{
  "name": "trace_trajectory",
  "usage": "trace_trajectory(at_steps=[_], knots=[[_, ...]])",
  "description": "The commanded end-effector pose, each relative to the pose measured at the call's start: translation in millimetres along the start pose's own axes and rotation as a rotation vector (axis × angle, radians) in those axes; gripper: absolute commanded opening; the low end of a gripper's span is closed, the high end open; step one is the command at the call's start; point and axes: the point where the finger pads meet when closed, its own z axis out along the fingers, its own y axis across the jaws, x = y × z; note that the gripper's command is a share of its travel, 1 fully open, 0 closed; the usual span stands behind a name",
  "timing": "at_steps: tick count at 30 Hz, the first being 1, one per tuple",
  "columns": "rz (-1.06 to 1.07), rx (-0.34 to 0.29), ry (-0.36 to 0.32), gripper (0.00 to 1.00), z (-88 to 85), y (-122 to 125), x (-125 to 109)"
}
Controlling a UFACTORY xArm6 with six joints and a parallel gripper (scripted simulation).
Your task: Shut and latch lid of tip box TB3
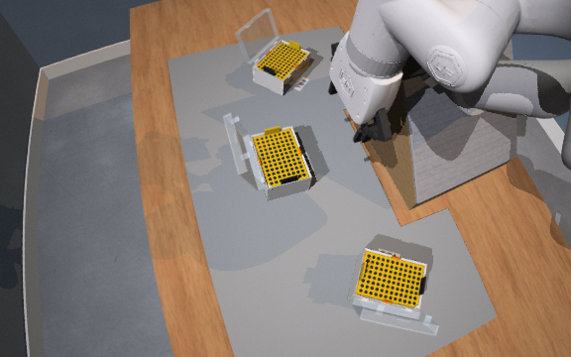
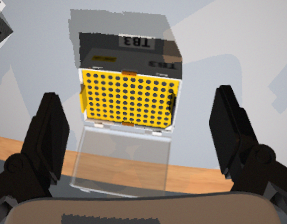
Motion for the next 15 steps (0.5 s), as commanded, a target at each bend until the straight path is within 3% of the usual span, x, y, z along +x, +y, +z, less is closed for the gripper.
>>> trace_trajectory(at_steps=[1,15], knots=[[0.17,-0.04,0.006,1.0,-0.8,-0.5,-1.0],[0.589,-0.149,-0.011,1.0,-0.8,-0.6,-1.0]])
